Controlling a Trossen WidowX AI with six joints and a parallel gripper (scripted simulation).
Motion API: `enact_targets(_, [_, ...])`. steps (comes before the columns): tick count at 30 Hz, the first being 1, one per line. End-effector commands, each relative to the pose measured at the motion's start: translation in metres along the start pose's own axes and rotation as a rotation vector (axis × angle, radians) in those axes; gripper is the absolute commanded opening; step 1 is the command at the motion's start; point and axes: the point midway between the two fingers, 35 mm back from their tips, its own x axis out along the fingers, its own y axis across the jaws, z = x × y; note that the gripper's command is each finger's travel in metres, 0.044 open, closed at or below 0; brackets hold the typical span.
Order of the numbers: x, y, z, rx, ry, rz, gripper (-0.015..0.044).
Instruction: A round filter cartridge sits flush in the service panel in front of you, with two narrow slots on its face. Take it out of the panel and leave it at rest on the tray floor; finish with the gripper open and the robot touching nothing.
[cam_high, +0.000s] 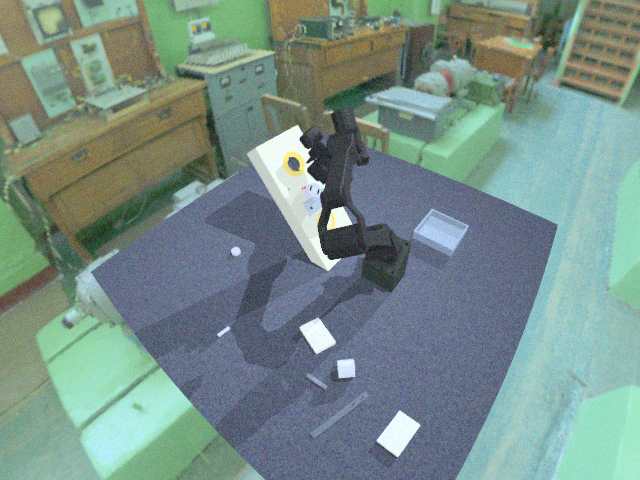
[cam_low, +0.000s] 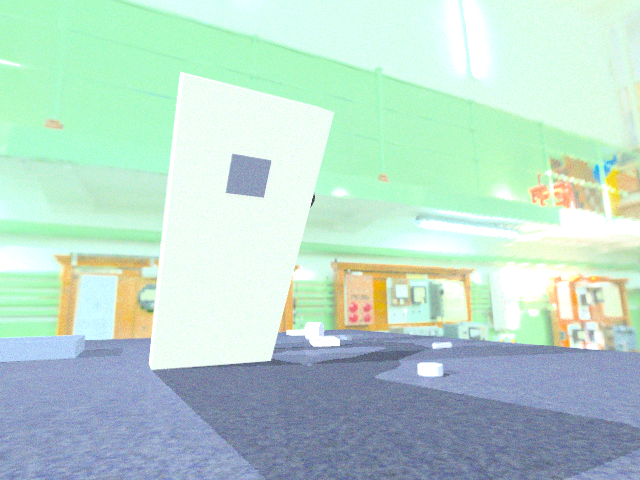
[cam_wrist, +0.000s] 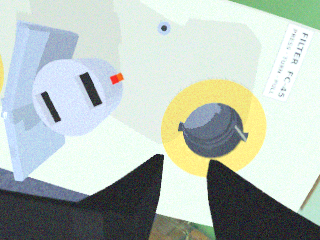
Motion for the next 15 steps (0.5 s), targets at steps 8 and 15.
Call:
enact_targets(8, [-0.021, -0.050, -0.009, -0.004, 0.001, 0.000, 0.0241])
enact_targets(15, [-0.048, -0.080, -0.013, 0.007, 0.002, -0.001, 0.0372])
